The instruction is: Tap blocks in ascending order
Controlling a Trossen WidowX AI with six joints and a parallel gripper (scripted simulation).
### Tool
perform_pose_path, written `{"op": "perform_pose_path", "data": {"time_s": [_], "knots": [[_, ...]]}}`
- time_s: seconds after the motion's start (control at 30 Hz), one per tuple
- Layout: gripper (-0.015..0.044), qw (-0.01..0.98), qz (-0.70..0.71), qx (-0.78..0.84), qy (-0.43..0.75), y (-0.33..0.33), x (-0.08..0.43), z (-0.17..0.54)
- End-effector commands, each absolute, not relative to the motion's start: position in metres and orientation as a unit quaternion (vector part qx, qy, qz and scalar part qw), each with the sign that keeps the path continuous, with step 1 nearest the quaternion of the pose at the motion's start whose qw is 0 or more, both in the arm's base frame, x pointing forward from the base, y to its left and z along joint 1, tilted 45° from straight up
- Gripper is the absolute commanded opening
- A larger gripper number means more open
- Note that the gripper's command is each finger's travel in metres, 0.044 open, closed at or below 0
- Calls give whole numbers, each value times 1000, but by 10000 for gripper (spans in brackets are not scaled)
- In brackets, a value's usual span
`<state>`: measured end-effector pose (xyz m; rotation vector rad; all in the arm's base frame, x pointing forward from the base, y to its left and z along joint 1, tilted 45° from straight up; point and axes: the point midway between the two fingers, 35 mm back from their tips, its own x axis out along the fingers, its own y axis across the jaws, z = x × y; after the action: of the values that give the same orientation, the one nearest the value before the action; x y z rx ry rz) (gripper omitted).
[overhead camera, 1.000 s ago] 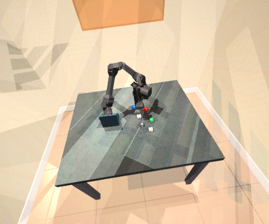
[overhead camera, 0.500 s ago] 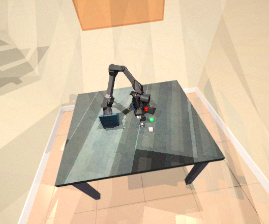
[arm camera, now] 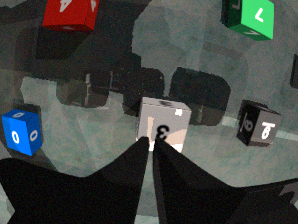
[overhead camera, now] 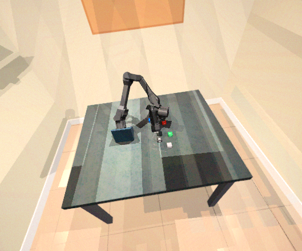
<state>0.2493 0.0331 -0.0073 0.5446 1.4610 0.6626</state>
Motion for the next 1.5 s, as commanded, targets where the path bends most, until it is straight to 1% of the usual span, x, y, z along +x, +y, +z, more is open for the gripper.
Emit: {"op": "perform_pose_path", "data": {"time_s": [0.0, 0.27, 0.4, 0.57, 0.73, 0.8, 1.0, 1.23, 1.4, 1.47], "knots": [[20, 660, 293, 244, 647, 38, 248, -13], [20, 660, 293, 245, 647, 41, 248, -15], [20, 660, 293, 244, 647, 21, 249, 4], [20, 660, 292, 244, 647, 18, 249, 8], [20, 661, 291, 243, 648, -30, 251, 55], [20, 660, 292, 244, 648, -38, 249, 63], [20, 661, 291, 242, 648, -35, 257, 67], [20, 662, 292, 242, 647, 16, 327, 116], [20, 661, 293, 244, 646, 22, 333, 122], [20, 661, 293, 244, 646, 29, 334, 114]]}}
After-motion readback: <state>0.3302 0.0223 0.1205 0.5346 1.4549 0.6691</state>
